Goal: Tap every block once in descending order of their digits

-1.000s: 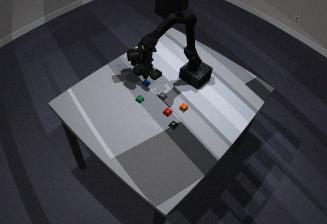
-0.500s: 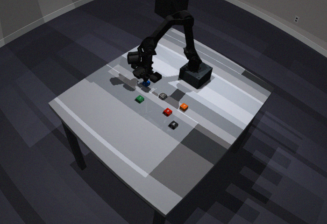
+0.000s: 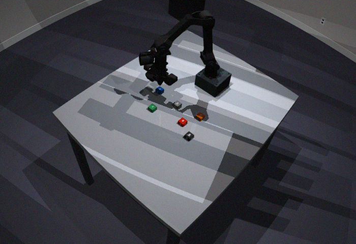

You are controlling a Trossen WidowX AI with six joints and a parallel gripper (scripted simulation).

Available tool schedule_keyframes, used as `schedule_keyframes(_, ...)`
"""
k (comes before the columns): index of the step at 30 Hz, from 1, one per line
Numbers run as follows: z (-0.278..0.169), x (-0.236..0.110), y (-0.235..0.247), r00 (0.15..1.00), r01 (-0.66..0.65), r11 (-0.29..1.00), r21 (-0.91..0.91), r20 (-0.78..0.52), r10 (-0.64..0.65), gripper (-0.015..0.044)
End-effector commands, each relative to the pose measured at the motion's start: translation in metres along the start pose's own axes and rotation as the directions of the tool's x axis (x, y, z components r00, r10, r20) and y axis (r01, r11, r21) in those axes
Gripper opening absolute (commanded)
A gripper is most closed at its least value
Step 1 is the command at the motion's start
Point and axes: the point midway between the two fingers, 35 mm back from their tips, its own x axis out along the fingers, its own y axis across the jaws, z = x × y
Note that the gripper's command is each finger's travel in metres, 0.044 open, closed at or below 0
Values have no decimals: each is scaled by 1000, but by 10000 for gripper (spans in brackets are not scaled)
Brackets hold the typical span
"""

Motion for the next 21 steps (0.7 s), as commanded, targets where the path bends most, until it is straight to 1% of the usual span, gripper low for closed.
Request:
schedule_keyframes(1,5,-31,-2,1000,4,1000,22,25,-5,20)
schedule_keyframes(3,4,-56,-2,1000,5,1000,15,23,-5,20)
schedule_keyframes(5,2,-72,-1,1000,5,1000,1,17,-5,20)
schedule_keyframes(10,4,-78,0,1000,5,1000,-5,15,-5,20)
schedule_keyframes(13,37,-80,11,1000,4,1000,-5,17,-4,20)
schedule_keyframes(18,104,-81,51,1000,0,1000,-4,23,0,20)
schedule_keyframes(21,113,-80,57,1000,0,1000,-4,24,0,20)
